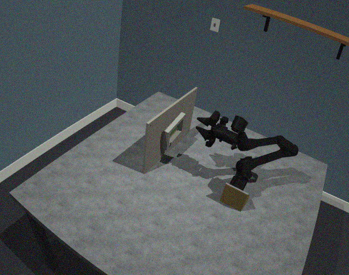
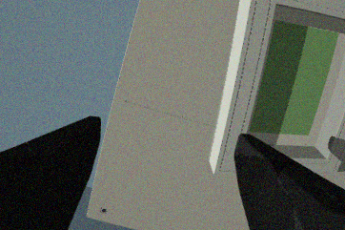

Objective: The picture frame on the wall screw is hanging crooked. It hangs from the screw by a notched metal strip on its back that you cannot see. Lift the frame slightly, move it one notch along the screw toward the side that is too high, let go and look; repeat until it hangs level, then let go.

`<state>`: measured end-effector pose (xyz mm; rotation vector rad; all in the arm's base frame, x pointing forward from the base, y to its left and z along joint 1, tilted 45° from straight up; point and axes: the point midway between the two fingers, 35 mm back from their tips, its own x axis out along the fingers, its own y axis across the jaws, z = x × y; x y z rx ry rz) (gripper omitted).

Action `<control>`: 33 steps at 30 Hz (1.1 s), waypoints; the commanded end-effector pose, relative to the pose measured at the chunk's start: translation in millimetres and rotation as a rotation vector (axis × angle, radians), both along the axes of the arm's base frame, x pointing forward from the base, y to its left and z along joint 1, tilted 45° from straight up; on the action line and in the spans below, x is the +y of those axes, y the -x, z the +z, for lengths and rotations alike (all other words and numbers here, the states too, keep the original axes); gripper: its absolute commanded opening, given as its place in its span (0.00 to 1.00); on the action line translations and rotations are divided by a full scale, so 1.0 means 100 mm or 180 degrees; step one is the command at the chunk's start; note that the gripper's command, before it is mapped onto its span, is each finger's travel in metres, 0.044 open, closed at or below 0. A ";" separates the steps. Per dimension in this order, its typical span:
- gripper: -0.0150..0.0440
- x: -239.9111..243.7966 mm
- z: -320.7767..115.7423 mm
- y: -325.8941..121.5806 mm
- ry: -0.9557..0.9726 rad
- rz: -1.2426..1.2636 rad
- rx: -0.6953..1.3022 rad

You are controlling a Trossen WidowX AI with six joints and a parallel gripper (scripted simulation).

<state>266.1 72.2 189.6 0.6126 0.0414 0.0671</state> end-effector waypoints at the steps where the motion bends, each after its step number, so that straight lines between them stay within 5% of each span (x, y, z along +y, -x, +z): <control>1: 0.69 -0.15 -0.13 0.00 0.0021 -0.0012 0.0041; 7: 0.69 -0.43 -0.39 0.05 0.0032 -0.0007 0.0115; 33: 0.69 -0.47 -0.29 -0.13 0.0027 -0.0004 0.0033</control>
